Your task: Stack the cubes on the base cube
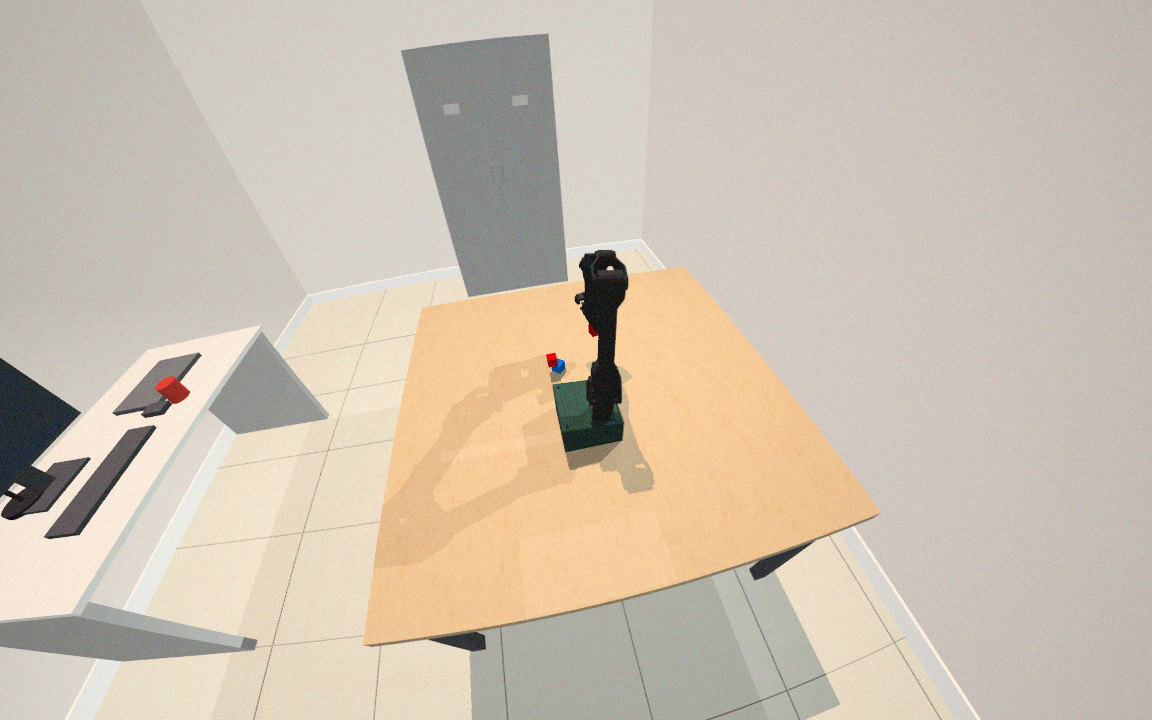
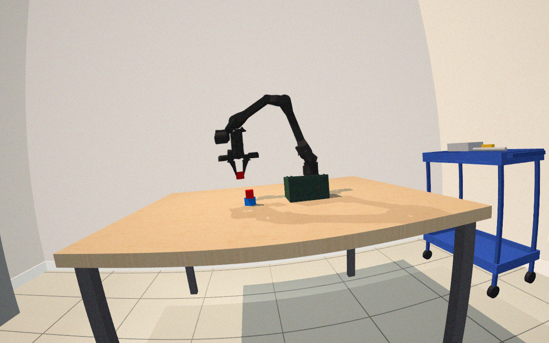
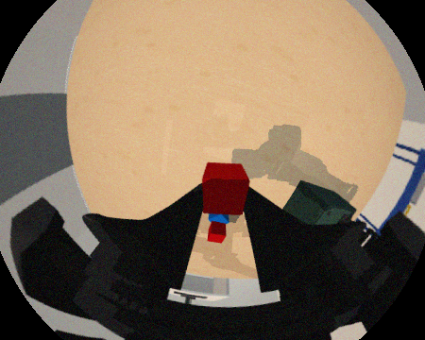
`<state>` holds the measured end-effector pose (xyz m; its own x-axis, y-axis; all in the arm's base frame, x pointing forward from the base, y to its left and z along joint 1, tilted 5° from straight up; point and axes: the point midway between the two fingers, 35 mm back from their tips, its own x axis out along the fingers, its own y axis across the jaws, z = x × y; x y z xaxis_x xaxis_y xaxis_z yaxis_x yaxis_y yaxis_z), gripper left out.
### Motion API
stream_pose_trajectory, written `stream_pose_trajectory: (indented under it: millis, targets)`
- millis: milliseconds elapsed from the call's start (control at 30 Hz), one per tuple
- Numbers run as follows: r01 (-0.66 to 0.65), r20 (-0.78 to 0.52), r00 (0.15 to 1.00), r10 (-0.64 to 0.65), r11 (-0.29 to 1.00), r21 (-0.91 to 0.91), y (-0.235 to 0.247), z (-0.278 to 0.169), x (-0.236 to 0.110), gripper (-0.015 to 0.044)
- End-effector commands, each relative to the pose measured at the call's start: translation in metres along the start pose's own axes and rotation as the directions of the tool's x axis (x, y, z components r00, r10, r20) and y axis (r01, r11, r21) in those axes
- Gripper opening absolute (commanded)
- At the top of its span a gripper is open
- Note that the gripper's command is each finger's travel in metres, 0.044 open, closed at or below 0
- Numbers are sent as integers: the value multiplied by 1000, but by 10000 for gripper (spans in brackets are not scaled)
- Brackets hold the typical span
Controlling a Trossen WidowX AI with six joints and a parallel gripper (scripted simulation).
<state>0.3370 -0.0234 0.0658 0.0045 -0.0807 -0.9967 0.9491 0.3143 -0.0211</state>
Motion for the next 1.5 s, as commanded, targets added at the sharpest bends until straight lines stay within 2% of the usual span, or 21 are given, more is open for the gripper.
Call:
stream_pose_trajectory:
  millis: [0, 1200, 1467]
  targets:
    - [-5, 1, 1000, 5, 1000, 24, 2, -13, 0, 105]
    - [-1, -9, 1000, 3, 976, 217, -6, -124, 8, 105]
    - [-1, -7, 1000, 2, 975, 223, -7, -129, 18, 105]
